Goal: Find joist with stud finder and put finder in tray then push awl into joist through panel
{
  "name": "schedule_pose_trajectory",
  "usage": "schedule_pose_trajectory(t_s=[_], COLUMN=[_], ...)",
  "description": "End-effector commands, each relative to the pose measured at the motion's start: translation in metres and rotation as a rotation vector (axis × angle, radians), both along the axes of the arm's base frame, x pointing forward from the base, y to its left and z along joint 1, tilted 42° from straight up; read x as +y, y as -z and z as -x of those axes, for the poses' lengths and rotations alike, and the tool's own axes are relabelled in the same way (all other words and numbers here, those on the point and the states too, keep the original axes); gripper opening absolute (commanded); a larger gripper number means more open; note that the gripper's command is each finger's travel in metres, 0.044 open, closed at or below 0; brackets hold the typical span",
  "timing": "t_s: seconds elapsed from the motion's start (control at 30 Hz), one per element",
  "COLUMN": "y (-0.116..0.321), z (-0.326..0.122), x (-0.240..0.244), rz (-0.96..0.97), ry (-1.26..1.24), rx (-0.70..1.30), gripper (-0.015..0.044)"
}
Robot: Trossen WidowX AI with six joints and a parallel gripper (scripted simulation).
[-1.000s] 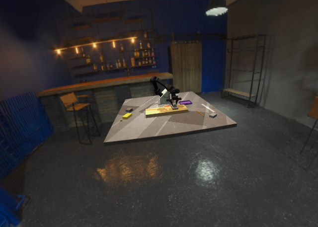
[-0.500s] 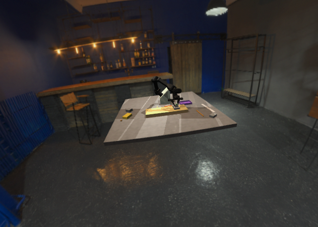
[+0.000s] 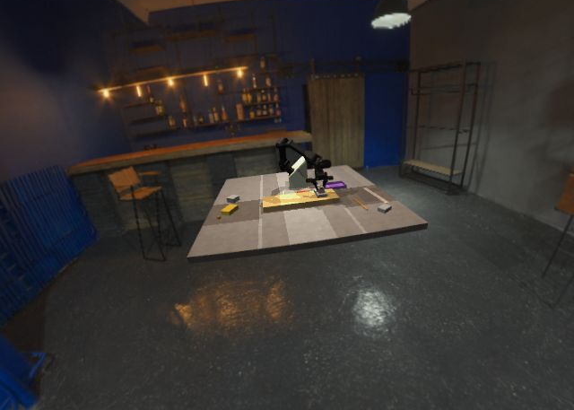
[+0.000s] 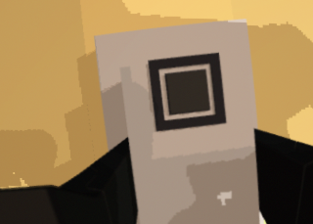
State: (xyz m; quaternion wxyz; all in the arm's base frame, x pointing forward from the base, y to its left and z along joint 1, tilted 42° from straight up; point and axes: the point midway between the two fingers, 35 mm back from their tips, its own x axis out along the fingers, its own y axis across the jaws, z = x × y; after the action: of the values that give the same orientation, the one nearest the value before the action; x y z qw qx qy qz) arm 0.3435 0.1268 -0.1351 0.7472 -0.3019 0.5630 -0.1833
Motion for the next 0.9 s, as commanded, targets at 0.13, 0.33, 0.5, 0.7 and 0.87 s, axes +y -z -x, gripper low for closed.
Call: schedule_pose_trajectory(t_s=[0.13,0.33,0.5,0.7,0.87], y=[0.009,0.014,0.018,0.024,0.028], z=[0.001,0.002,0.003,0.003,0.004], x=[0.009,0.016,0.021,0.027,0.033], rz=[-0.004,-0.004,-0.005,-0.006,-0.006], ry=[0.001,0.001,0.001,0.001,0.001], rx=[0.002,0.002,0.002,0.001,0.001], gripper=[0.0,0.0,0.0,0.0,0.0])
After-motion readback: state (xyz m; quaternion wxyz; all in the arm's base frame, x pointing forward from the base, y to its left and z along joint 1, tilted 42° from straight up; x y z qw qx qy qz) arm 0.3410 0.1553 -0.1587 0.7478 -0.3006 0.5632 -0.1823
